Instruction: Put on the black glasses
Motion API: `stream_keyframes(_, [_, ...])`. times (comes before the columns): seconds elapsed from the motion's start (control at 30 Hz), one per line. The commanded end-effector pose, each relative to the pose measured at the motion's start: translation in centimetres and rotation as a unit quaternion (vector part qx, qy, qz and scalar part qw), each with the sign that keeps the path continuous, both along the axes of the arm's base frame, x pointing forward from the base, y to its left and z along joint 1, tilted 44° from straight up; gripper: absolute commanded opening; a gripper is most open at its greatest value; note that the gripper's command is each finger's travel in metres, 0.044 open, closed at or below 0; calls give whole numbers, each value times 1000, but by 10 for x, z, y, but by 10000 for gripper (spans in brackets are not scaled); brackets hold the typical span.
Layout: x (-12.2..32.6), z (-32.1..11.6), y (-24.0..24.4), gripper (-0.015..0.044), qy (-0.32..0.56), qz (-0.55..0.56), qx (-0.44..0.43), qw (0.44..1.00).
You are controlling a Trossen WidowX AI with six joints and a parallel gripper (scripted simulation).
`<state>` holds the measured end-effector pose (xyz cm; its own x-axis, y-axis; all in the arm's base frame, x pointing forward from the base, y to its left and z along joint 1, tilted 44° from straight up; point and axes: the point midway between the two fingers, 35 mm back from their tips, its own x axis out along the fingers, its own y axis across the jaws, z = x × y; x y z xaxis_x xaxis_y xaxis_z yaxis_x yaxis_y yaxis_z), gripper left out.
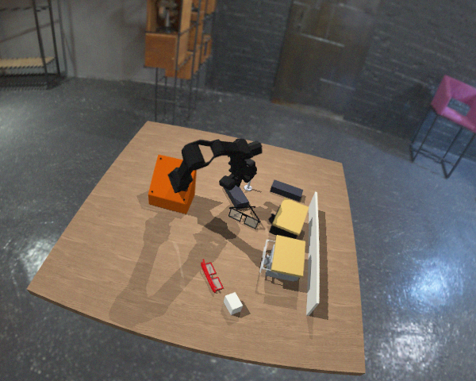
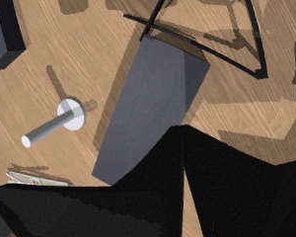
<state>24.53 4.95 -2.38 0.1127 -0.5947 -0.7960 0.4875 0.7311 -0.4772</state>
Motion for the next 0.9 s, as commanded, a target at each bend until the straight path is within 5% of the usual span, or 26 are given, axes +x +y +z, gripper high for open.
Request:
stream_keyframes(0.0, [-28, -7, -38, 0, 103, 3, -57, 993])
stream_keyframes(0.87, [-30, -29, -59, 0, 108, 4, -59, 992])
